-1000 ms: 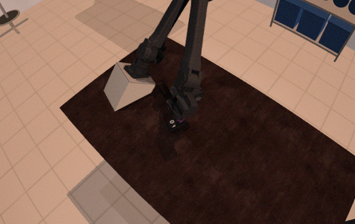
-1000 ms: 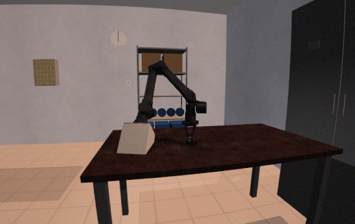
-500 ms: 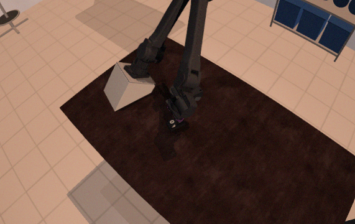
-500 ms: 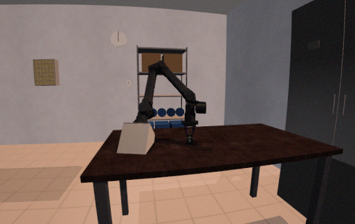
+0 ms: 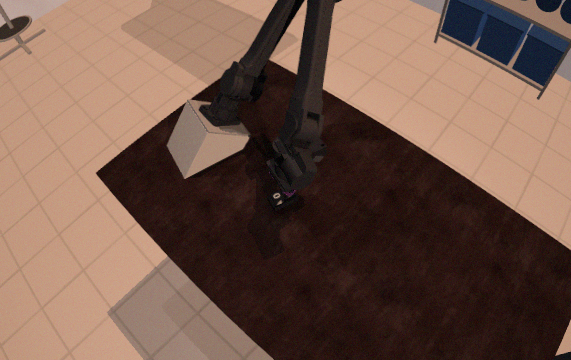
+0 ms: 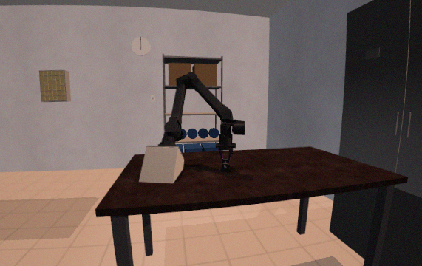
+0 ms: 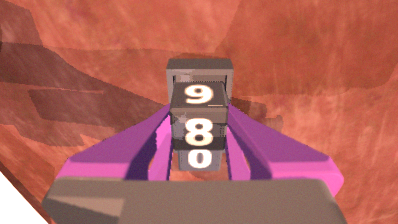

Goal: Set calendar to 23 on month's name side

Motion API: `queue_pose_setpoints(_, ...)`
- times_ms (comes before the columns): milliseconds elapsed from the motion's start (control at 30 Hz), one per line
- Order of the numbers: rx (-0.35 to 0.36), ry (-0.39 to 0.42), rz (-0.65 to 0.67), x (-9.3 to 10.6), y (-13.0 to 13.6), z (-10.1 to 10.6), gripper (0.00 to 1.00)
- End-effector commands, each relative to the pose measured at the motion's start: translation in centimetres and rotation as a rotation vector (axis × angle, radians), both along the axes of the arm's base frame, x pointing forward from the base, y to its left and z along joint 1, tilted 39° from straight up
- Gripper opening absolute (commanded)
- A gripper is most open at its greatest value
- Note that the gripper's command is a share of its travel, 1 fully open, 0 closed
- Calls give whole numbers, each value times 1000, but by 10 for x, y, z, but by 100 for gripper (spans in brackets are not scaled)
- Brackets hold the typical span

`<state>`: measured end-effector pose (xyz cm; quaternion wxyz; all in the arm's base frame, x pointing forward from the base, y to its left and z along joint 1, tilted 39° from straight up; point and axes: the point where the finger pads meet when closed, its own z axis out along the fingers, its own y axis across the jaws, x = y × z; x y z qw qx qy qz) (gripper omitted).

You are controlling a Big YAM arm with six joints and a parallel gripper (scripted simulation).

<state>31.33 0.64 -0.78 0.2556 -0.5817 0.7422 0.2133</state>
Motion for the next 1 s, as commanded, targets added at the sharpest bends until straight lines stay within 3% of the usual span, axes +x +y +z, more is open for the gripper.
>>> queue_pose_setpoints(0,4,-1,-21,5,-6,-2,26)
queue_pose_setpoints(967,0,-14,-21,11,-9,1,26)
